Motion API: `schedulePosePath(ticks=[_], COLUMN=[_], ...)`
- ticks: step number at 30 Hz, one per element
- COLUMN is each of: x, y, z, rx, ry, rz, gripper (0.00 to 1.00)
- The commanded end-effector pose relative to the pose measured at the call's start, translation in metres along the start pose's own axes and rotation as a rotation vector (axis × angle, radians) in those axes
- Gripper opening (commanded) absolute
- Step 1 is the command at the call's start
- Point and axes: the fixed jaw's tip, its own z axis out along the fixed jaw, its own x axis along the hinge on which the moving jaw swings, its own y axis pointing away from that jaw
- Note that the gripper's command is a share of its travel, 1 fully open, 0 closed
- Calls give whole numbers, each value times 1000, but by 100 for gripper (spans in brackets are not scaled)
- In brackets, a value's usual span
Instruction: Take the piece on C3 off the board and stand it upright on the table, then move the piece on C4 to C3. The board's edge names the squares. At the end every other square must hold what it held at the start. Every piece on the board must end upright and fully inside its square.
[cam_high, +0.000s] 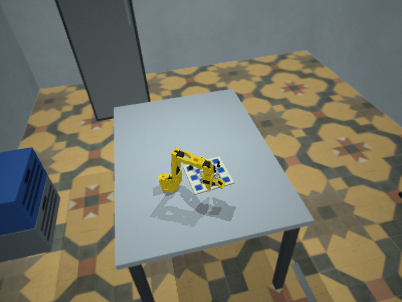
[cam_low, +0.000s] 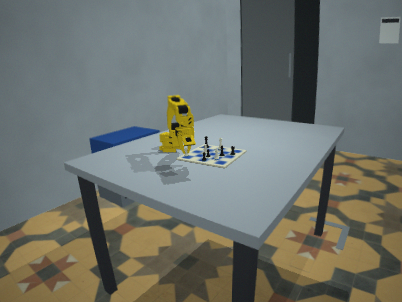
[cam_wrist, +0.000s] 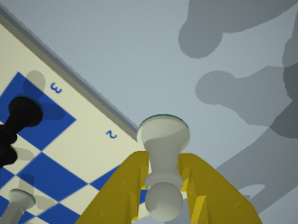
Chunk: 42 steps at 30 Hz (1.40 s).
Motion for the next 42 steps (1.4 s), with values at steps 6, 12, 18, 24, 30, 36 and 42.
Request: schedulePosePath(ticks=[6, 12, 18, 24, 30, 36, 42], x=[2, 2, 2, 2, 4, 8, 8], y=[-2, -2, -2, -2, -2, -1, -1], z=[16, 24, 28, 28, 30, 34, 34], rx=[-1, -1, -1, -1, -1, -1, -1], ry=[18, 18, 18, 18, 19, 19, 19], rz=[16, 16, 16, 16, 16, 16, 16], gripper=[0, 0, 0, 0, 0, 0, 0])
